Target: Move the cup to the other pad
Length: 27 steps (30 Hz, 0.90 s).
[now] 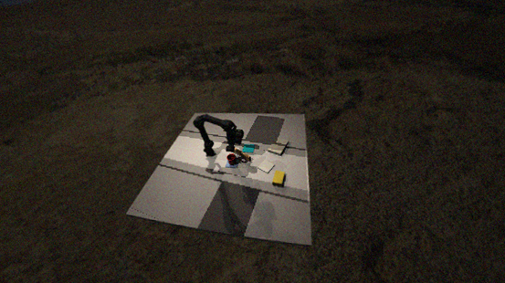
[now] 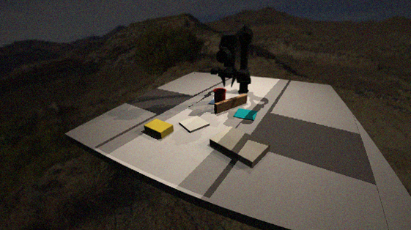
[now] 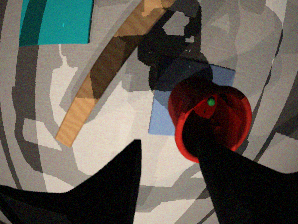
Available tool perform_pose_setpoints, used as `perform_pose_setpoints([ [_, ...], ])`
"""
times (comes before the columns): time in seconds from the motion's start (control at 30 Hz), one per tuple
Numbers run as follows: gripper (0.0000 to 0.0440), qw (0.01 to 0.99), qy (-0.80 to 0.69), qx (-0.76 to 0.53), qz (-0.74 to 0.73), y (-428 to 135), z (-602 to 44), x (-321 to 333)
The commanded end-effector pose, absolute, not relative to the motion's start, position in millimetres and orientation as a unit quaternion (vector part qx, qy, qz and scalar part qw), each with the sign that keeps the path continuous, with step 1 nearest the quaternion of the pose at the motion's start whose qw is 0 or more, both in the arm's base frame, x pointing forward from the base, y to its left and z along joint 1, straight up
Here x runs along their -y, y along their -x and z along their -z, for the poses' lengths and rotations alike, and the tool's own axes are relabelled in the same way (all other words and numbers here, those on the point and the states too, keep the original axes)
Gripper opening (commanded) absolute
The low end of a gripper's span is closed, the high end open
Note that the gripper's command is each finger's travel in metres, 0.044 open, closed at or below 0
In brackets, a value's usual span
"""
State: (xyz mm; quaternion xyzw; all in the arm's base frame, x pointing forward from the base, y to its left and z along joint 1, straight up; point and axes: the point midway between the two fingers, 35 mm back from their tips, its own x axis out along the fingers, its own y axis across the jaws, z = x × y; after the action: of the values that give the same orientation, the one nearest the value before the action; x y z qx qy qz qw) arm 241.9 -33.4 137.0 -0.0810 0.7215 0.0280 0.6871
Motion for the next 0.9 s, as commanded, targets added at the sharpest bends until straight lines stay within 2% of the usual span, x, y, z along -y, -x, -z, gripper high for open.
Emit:
perform_pose_setpoints([
  [0.0, 0.0176, 0.672, 0.088, -0.734, -0.037, -238.0, -122.4, 37.9],
  [0.7, 0.0184, 0.639, 0.14, -0.747, -0.118, -228.7, -58.6, 50.4],
  [0.87, 0.0064, 0.631, 0.166, -0.743, -0.148, -226.5, -47.8, 52.4],
])
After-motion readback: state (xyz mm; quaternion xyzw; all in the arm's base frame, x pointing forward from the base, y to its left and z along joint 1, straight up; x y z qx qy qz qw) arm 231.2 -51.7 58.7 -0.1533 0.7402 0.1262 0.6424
